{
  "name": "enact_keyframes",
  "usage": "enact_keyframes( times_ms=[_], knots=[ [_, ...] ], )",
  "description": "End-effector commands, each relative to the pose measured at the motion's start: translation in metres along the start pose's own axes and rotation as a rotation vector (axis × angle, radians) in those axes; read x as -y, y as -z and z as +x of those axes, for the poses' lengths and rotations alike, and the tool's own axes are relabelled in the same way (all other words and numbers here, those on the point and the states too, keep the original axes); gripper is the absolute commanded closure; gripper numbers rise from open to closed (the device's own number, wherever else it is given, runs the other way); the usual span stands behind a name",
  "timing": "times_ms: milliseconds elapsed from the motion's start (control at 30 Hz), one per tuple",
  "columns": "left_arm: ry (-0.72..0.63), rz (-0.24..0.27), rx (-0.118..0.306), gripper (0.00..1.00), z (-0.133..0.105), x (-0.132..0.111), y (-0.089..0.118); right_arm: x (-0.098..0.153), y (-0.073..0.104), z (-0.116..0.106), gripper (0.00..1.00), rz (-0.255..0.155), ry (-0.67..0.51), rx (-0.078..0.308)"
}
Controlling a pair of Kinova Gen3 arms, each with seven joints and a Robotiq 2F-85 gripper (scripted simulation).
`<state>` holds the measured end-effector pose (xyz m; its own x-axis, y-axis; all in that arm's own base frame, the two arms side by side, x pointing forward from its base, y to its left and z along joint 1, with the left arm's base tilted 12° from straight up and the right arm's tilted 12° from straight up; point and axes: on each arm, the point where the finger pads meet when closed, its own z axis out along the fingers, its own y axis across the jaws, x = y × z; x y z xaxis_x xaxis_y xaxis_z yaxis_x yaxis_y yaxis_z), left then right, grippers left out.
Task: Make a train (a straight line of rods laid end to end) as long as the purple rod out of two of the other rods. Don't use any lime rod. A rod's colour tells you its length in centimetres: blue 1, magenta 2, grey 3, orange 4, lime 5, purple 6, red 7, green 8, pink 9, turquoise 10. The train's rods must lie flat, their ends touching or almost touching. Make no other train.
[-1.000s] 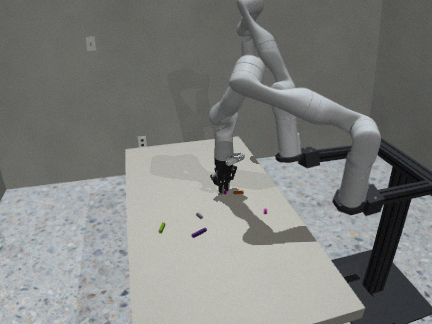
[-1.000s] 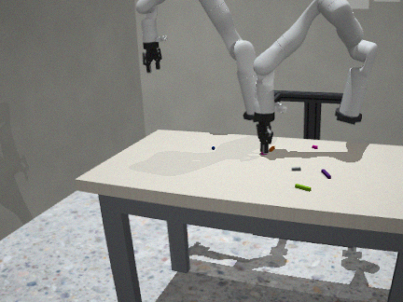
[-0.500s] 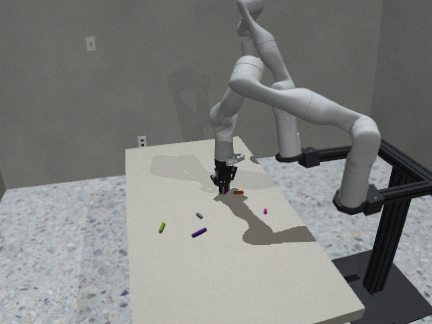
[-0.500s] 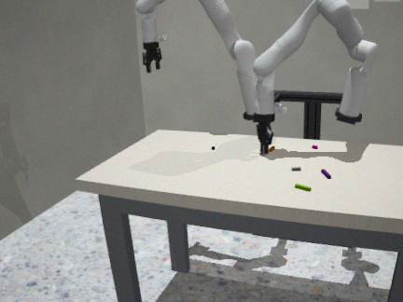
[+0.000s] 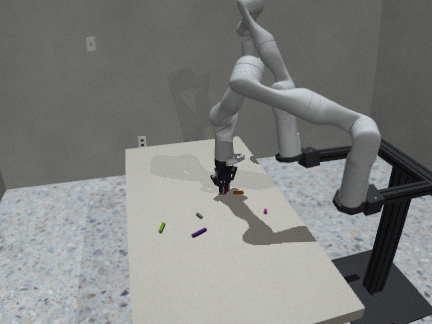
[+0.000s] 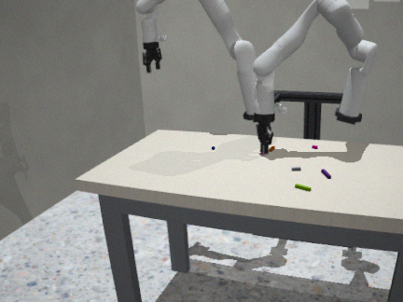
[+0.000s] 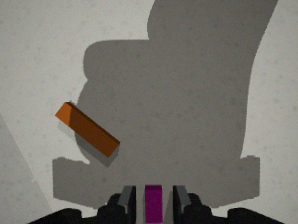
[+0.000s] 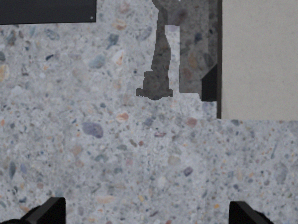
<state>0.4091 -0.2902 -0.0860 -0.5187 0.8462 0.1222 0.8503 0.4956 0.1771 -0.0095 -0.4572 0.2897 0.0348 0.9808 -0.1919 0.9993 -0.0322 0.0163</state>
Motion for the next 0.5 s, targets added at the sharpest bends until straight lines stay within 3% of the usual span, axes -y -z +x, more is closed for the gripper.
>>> enact_keyframes(
  times_ms=[0,367,400,467],
  knots=[
    [0.002,-0.002,0.007,0.685,-0.0030,0.0004,-0.0008,0.0039,0.0010,-0.0009,0.002,0.005,0.004,0.006],
    [0.002,-0.002,0.007,0.685,-0.0030,0.0004,-0.0008,0.0039,0.0010,-0.0009,0.002,0.005,0.004,0.006],
    [0.002,-0.002,0.007,0.827,-0.0030,0.0004,-0.0008,0.0039,0.0010,-0.0009,0.002,0.005,0.004,0.006],
    [0.002,-0.002,0.007,0.827,-0.0030,0.0004,-0.0008,0.0039,0.0010,-0.0009,0.002,0.005,0.004,0.006]
  ],
)
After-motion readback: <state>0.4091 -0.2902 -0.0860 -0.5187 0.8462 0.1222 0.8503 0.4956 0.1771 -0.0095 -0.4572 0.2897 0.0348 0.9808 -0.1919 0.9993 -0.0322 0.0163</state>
